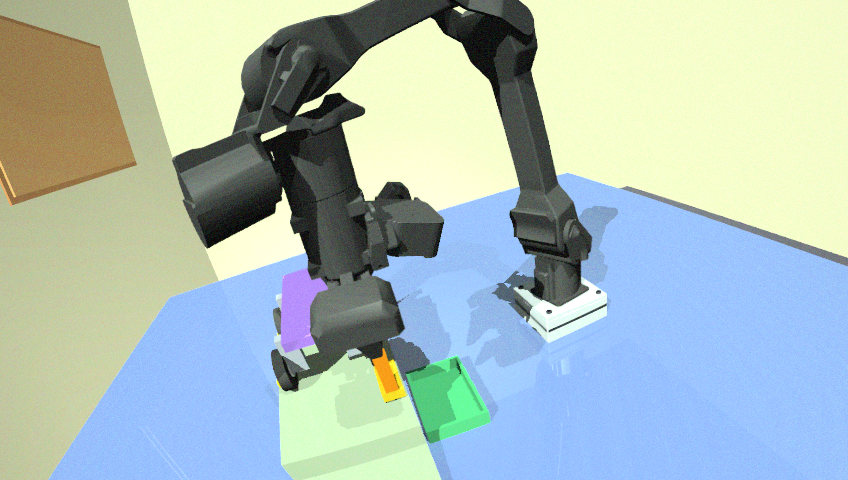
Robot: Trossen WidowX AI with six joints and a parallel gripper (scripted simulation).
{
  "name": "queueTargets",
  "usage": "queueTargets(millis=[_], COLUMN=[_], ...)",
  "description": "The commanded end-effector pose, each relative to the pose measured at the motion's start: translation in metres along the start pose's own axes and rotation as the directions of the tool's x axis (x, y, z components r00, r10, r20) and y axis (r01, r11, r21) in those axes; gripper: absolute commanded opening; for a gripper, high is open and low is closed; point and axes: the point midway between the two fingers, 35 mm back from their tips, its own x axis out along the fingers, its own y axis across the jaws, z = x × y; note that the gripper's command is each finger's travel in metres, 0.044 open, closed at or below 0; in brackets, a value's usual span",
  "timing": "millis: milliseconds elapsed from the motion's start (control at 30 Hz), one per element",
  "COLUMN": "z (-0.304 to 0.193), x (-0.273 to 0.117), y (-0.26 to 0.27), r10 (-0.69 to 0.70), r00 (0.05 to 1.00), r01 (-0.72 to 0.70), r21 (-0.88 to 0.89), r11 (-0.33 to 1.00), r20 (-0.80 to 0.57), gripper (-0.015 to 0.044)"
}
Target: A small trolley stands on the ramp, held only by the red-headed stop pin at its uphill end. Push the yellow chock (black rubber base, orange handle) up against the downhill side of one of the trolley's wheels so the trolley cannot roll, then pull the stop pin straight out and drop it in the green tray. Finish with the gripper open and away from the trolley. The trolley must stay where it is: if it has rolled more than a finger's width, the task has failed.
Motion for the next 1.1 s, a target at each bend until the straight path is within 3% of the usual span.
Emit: queueTargets(millis=[0, 267, 600, 867, 1067], z=[-0.005, -0.026, -0.050, -0.051, -0.050], x=[-0.004, -0.018, -0.027, -0.033, -0.033], y=[0.002, 0.031, 0.119, 0.194, 0.200], r10=[0.002, -0.001, 0.112, 0.202, 0.209], r00=[1.000, 0.996, 0.991, 0.979, 0.978], r01=[0.001, 0.041, 0.011, 0.006, 0.007], r21=[0.107, 0.465, 0.868, 0.996, 0.999], r11=[0.994, 0.884, 0.496, 0.083, 0.047], r20=[-0.029, -0.088, -0.077, -0.023, -0.017], gripper=[0.0190, 0.0190, 0.0190, 0.0190, 0.0190])
